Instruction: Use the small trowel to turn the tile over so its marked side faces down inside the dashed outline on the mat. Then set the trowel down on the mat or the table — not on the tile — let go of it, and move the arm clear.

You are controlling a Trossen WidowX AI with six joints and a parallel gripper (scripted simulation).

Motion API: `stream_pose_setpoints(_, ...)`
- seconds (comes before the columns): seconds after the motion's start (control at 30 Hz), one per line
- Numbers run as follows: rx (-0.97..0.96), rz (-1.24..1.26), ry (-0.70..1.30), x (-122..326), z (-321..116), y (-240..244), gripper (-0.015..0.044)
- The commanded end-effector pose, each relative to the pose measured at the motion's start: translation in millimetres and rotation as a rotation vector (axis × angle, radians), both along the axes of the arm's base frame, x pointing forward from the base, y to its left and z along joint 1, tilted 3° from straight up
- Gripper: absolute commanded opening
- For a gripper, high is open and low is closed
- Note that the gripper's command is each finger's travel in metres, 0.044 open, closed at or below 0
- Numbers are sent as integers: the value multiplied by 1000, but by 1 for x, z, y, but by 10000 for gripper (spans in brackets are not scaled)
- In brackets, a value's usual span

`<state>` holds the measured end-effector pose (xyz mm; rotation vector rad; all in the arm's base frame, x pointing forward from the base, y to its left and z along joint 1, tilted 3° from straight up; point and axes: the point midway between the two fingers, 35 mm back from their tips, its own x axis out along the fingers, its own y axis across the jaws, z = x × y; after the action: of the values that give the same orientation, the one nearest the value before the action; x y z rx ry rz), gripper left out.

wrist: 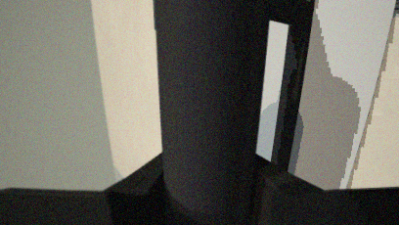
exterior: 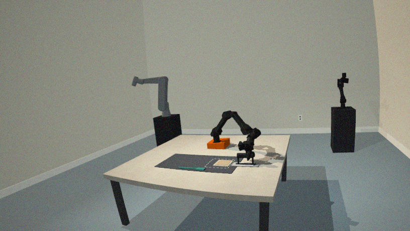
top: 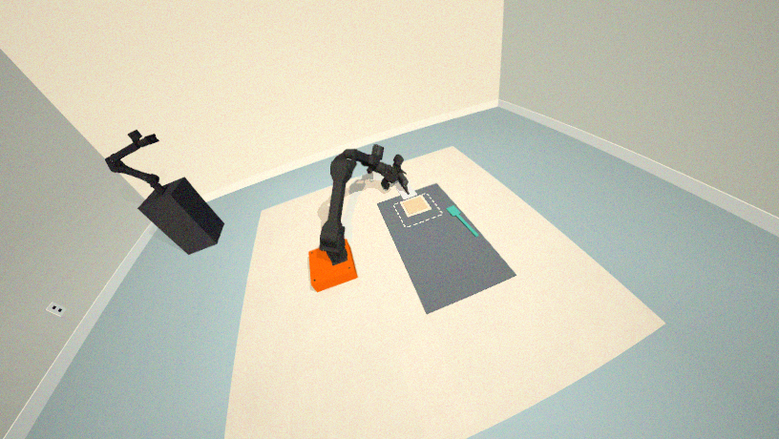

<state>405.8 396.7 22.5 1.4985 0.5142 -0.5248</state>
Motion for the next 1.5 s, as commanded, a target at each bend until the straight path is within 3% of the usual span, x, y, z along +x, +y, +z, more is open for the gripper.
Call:
stream_pose_setpoints(0.0,0,-9,-1,3,0,-10,0)
stream_pose_setpoints(0.73,-2,-9,-1,2,0,-26,0)
stream_pose_setpoints(1.23,2,-9,-1,1,39,14,0)
stream_pose_setpoints(1.47,0,-37,0,11,42,2,0)
